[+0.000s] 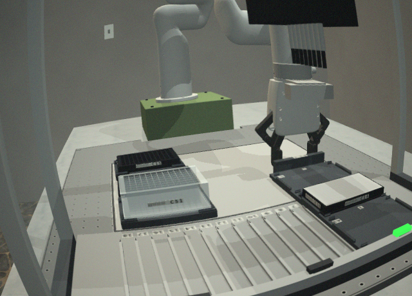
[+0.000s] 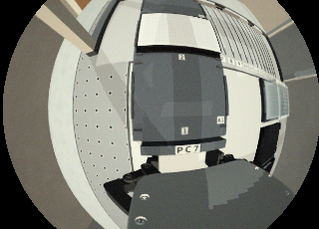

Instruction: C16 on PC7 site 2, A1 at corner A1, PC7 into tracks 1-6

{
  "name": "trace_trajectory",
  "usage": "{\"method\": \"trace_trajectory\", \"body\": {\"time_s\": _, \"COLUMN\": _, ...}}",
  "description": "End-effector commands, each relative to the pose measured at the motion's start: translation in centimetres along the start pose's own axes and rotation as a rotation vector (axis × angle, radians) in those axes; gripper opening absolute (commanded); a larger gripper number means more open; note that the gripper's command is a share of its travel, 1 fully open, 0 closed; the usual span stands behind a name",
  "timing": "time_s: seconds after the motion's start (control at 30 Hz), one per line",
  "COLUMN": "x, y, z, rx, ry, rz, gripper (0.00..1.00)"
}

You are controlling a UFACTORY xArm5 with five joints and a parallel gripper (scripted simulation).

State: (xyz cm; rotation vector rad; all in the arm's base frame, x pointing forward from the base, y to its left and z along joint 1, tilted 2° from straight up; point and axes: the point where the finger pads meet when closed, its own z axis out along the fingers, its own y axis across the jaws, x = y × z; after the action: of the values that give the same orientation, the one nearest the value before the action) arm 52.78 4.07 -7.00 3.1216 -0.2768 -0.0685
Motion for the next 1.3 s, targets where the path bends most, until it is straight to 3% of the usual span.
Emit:
{"method": "trace_trajectory", "body": {"time_s": 0.0, "x": 0.8, "y": -0.2, "z": -0.5, "rx": 0.006, "ry": 0.023, "rz": 0.001, "gripper": 0.81}}
{"method": "trace_trajectory", "body": {"time_s": 1.27, "x": -0.6, "y": -0.2, "z": -0.5, "rx": 0.006, "ry": 0.023, "rz": 0.001, "gripper": 0.81}}
